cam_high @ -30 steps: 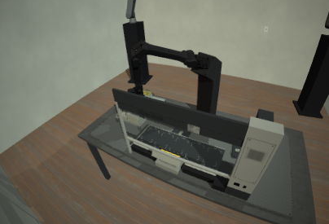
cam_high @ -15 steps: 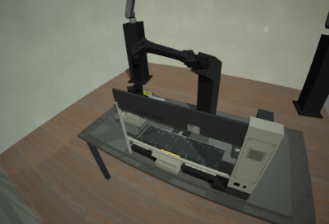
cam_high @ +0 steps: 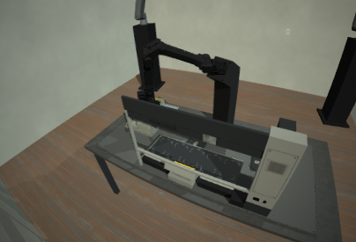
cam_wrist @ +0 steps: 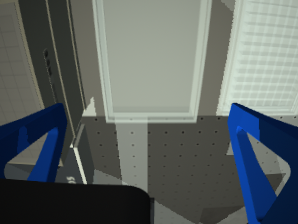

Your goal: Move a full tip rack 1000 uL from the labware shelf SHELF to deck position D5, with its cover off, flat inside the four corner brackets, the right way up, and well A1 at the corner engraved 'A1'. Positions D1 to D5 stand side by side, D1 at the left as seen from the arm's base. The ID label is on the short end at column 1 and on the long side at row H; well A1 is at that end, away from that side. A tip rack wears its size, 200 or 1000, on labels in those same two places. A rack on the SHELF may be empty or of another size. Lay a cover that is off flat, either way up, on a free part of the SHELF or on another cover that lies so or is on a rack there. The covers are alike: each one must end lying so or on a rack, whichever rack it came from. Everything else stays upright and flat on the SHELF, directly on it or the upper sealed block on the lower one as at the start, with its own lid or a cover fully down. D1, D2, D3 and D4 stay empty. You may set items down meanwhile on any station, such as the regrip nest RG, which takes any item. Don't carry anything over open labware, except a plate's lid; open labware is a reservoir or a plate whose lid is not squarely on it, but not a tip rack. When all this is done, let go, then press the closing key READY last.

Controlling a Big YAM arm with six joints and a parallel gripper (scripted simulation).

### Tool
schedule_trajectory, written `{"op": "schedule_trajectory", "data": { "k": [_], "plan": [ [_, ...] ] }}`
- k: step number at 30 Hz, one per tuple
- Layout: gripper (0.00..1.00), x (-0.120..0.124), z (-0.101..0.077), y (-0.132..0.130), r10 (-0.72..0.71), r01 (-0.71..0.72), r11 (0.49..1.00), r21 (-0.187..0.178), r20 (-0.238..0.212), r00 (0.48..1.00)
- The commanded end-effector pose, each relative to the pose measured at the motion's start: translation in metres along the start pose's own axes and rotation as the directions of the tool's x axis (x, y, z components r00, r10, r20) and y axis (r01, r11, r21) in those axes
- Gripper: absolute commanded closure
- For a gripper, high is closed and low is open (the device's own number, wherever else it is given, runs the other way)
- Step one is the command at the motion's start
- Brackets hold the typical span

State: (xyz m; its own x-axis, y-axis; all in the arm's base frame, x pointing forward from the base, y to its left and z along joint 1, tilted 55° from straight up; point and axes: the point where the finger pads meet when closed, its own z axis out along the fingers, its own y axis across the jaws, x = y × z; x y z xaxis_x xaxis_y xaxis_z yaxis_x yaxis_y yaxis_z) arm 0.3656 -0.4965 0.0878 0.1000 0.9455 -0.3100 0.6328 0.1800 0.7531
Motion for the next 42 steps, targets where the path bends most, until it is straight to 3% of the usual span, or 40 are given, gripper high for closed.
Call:
{"op": "schedule_trajectory", "data": {
  "k": [1,6,7,9,21,24,26,38,41,42],
  "plan": [
    [0.0,-0.014,-0.022,0.0,-0.011,0.011,1.0,0.001,0.031,0.999],
    [0.0,-0.014,-0.027,0.0,-0.011,0.011,1.0,0.001,0.031,0.999],
    [0.0,-0.009,-0.02,-0.009,0.0,0.0,1.0,0.012,0.015,1.0],
    [0.0,-0.014,-0.032,0.0,-0.011,0.011,1.0,0.001,0.032,0.999],
    [0.0,-0.013,-0.052,0.0,-0.012,0.012,1.0,0.001,0.031,0.999],
    [0.0,-0.008,-0.044,-0.011,0.002,-0.003,1.0,0.013,0.014,1.0],
    [0.0,-0.013,-0.057,0.0,-0.012,0.012,1.0,0.001,0.032,0.999],
    [0.0,-0.012,-0.077,0.0,-0.012,0.012,1.0,0.001,0.031,0.999],
    [0.0,-0.008,-0.069,-0.012,0.005,-0.005,1.0,0.015,0.014,1.0],
    [0.0,-0.01,-0.076,-0.005,-0.005,0.005,1.0,0.007,0.024,1.0]
  ]
}}
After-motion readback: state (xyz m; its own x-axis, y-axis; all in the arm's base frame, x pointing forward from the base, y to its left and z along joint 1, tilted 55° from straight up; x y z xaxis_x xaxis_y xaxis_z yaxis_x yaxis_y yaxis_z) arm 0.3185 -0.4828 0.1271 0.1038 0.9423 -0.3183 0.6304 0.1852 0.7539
